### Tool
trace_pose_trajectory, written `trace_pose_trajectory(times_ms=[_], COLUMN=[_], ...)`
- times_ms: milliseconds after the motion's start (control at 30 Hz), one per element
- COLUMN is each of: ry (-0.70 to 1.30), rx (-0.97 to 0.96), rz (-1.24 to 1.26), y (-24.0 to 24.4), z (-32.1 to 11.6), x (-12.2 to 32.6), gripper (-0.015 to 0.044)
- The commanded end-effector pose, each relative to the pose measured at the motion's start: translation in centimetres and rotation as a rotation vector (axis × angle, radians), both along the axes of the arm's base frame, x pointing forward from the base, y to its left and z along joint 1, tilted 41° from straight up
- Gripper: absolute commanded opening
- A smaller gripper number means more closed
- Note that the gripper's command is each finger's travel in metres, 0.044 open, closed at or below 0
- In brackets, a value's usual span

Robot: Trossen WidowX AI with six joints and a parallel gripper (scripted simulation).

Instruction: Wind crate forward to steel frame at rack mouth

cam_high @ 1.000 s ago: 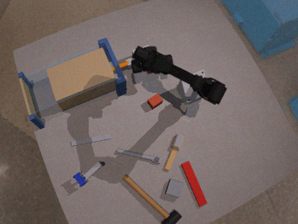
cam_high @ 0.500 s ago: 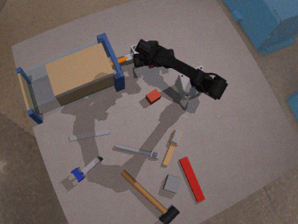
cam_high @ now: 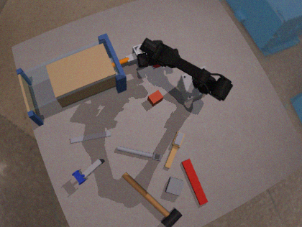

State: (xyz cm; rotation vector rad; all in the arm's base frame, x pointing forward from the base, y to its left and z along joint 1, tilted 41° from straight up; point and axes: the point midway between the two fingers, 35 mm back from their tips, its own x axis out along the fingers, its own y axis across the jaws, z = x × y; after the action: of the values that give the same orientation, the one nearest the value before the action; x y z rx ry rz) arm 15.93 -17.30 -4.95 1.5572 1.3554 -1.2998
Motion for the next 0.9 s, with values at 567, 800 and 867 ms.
trace_pose_trajectory(times_ms=[567,800,867], ry=[0.047,0.047,0.047], rx=[0.000,-0.001,-0.001], rz=[-0.006,-0.006,-0.006], y=[-0.5,-0.7,-0.8], z=[-0.8,-1.0,-1.1], x=[-3.7,-4.3,-4.5], gripper=[0.0000,0.0000,0.0000])
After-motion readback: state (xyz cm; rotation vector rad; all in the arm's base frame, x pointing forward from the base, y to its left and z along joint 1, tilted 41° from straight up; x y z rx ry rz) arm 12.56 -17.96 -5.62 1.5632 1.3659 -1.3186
